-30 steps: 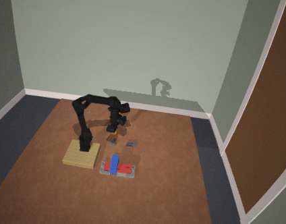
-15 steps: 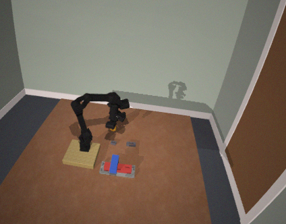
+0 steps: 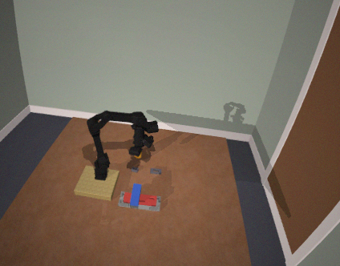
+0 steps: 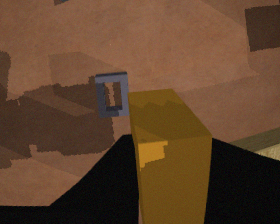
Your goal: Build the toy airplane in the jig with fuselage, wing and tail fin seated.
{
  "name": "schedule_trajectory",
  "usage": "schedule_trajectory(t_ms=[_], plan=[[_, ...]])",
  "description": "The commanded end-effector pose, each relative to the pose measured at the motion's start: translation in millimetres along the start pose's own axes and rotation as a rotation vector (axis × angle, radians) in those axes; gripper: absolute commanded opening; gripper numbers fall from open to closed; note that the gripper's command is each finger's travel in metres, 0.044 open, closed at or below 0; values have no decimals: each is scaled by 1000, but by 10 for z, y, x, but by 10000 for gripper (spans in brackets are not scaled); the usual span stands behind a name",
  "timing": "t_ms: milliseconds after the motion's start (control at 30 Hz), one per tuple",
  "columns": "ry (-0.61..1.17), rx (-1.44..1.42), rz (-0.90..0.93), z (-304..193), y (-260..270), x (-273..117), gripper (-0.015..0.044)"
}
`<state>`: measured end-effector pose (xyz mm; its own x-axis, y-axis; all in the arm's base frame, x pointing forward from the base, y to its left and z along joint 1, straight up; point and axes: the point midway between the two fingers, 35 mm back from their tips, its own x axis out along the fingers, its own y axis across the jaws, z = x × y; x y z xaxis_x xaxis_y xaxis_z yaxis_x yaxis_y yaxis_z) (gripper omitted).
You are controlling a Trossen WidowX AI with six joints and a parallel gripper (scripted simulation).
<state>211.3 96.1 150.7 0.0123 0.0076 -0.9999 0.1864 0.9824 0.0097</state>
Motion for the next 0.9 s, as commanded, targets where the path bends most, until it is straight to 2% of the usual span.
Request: schedule_trajectory(t_ms=[0, 867], plan=[[-7, 16, 12, 103, -34, -8, 0], [-12, -33, 6, 638, -426, 80, 0]])
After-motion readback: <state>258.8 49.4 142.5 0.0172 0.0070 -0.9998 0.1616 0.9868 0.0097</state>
